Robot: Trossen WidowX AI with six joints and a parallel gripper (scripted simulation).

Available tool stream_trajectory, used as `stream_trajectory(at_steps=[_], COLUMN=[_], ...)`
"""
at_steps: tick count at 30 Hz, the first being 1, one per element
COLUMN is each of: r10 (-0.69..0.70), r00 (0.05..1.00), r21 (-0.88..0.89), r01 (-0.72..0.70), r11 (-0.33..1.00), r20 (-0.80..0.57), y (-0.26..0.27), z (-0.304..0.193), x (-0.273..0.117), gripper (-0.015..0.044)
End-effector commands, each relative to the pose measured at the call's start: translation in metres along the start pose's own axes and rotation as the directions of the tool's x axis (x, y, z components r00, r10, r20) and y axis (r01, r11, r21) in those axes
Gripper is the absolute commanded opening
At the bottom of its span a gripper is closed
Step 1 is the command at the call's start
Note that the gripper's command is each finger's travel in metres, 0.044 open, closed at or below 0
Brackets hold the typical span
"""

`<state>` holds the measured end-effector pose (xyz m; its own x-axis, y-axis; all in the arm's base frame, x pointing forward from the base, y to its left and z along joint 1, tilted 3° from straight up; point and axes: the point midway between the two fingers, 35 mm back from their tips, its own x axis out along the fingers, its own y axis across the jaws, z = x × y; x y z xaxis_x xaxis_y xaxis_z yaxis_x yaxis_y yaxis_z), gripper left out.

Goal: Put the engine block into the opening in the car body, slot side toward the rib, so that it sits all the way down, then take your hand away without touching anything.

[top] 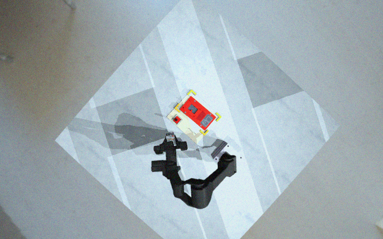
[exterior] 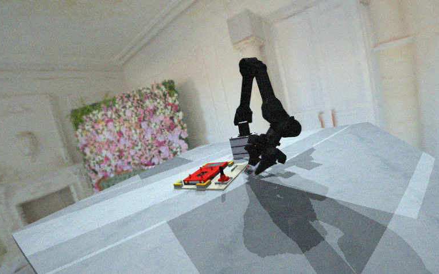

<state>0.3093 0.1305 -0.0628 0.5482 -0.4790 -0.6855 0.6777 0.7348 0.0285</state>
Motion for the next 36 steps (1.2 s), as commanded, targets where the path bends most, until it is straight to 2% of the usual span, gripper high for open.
stream_trajectory(at_steps=[1, 4, 21, 28, 36], r10=[-0.001, -0.001, 0.000, 0.000, -0.001], r00=[1.000, 1.000, 1.000, 1.000, 1.000], r21=[0.006, 0.006, -0.002, 0.002, 0.006], r01=[0.001, 0.001, 0.000, 0.000, 0.001], r11=[1.000, 1.000, 1.000, 1.000, 1.000], r20=[0.004, 0.004, 0.016, 0.012, 0.002], y=[0.000, 0.000, 0.000, 0.000, 0.000], z=[-0.006, -0.002, -0.001, 0.000, 0.003], x=[0.006, 0.002, 0.002, -0.001, -0.037], gripper=[0.0000, 0.0000, 0.0440, 0.0440, 0.0440])
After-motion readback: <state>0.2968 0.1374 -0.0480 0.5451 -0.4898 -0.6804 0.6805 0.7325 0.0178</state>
